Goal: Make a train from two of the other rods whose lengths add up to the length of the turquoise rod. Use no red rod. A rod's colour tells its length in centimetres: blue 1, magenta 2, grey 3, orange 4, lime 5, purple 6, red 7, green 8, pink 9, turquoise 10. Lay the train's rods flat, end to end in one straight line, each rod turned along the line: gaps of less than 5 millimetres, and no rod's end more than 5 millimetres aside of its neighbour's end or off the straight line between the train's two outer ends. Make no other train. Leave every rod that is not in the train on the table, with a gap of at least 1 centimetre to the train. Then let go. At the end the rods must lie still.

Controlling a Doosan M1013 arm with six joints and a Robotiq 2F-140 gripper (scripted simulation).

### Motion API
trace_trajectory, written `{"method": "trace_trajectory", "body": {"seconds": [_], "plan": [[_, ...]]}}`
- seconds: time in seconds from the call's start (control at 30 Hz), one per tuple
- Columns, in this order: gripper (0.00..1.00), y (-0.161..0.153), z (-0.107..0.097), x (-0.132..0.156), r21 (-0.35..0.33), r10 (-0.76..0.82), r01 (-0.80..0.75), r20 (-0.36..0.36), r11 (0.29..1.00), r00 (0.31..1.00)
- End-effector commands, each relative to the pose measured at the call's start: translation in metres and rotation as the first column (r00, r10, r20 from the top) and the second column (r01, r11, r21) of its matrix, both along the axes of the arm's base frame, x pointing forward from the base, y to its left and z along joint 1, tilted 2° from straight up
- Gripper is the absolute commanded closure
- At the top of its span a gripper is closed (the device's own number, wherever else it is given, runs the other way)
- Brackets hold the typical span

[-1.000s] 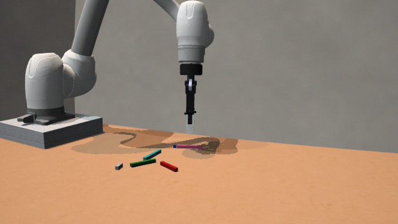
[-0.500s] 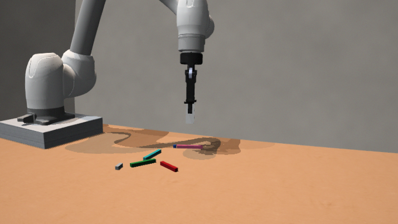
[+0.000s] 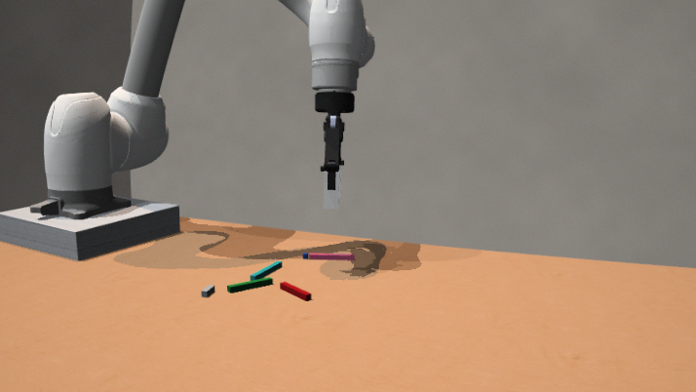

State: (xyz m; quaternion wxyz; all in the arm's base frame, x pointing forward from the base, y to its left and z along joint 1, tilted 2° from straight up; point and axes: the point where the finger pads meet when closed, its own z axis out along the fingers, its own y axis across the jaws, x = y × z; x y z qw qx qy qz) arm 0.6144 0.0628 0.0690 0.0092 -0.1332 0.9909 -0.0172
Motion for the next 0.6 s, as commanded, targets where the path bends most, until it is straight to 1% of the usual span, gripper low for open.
{"method": "trace_trajectory", "body": {"seconds": [0.0, 0.3, 0.43, 0.57], "plan": [[0.00, 0.000, 0.000, 0.000, 0.000, 0.000, 0.000, 0.000, 1.000, 1.000], [0.00, 0.000, 0.004, 0.000, 0.000, 0.000, 0.000, 0.000, 1.000, 1.000], [0.00, 0.000, 0.015, 0.000, 0.000, 0.000, 0.000, 0.000, 1.000, 1.000], [0.00, 0.001, 0.031, -0.001, 0.000, 0.000, 0.000, 0.000, 1.000, 1.000]]}}
